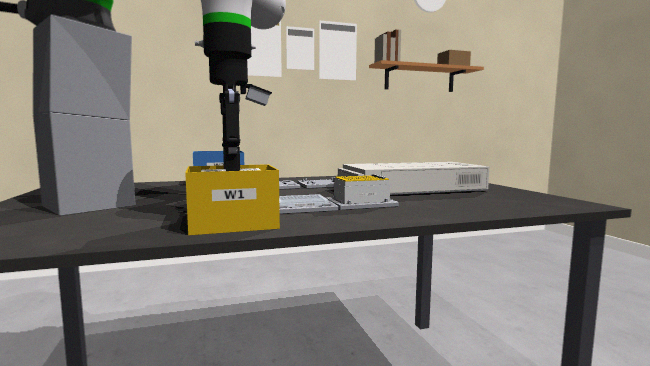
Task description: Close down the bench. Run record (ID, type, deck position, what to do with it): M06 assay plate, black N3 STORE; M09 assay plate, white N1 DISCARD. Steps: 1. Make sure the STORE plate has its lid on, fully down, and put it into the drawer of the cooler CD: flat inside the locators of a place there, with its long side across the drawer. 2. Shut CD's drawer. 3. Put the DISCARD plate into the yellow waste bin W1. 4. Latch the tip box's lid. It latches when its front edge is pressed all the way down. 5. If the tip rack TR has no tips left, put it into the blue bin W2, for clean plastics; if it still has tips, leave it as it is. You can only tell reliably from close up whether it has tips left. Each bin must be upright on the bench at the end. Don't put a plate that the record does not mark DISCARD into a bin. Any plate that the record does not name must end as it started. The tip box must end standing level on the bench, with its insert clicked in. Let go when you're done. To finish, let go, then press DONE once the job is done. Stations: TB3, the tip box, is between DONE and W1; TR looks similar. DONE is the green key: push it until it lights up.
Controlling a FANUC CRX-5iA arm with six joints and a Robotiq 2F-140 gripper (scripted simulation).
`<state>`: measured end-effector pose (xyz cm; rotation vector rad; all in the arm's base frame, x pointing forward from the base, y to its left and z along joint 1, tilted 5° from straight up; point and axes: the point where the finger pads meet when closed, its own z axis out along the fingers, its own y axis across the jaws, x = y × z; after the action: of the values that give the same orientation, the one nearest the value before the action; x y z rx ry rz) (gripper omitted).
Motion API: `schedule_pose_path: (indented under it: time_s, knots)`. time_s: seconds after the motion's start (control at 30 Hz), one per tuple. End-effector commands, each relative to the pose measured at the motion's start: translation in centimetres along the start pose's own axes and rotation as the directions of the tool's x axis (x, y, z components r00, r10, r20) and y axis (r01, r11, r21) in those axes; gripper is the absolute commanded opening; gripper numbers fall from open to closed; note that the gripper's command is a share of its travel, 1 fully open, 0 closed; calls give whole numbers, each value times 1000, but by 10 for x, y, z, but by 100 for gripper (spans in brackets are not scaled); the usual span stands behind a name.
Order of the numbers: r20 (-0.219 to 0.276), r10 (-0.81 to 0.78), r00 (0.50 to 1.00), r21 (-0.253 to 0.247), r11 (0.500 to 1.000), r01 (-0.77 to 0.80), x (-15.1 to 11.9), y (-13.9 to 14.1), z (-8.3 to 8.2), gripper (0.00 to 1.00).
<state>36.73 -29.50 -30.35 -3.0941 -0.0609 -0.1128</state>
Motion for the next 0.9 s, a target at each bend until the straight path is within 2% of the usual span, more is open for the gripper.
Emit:
schedule_pose_path:
  time_s: [0.0, 0.2, 0.23, 0.87]
  knots:
    - [-1, 0, 1000, -1, 1000, 0, 1, 1, -1, 10]
    - [-1, 0, 1000, -1, 1000, 0, 1, 1, -1, 10]
    - [-1, 0, 1000, -1, 1000, 0, 1, 1, -1, 70]
    - [-1, 0, 1000, -1, 1000, 0, 1, 1, -1, 70]
